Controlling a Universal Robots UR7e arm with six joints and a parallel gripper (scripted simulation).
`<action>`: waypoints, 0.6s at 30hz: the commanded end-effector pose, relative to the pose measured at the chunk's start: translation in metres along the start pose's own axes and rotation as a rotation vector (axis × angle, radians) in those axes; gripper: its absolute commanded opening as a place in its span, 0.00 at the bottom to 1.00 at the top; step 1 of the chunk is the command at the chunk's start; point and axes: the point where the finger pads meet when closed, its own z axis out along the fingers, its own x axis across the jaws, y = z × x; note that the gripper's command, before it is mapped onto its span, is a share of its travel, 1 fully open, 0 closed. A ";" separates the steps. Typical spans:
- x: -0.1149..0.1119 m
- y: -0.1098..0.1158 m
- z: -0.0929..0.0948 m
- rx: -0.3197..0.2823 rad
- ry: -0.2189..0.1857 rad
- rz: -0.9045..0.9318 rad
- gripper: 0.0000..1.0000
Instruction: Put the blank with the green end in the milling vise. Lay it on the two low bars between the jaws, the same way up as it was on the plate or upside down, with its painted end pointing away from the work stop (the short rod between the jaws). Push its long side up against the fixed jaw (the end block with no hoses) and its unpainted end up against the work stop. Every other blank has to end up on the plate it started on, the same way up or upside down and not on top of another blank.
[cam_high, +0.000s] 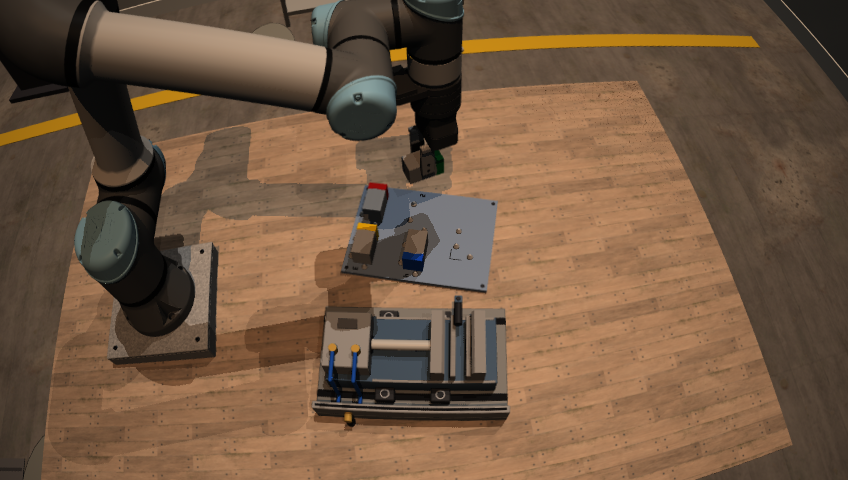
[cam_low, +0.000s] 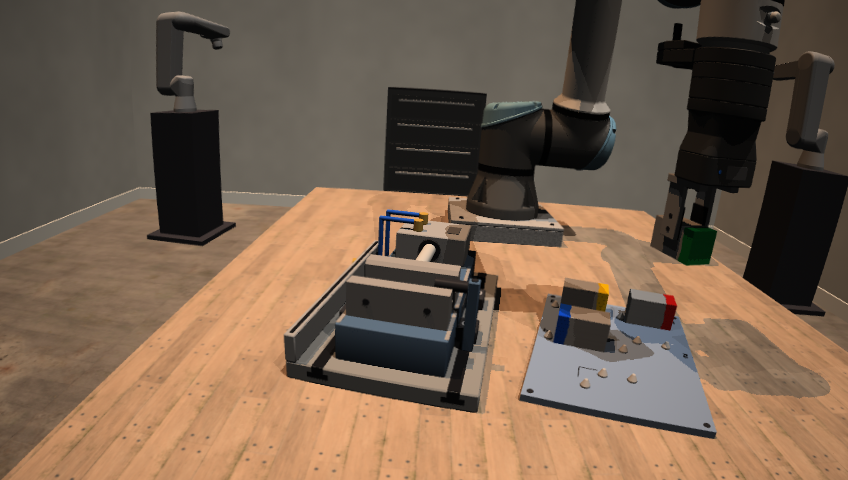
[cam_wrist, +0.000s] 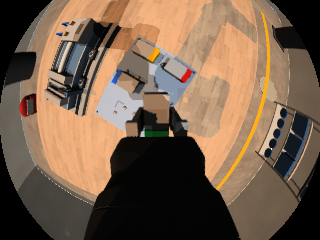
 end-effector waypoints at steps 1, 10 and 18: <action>0.000 0.000 -0.001 -0.002 -0.001 0.009 0.00; 0.000 0.000 -0.001 -0.002 0.000 0.235 0.00; 0.000 0.000 -0.001 -0.002 0.000 0.235 0.00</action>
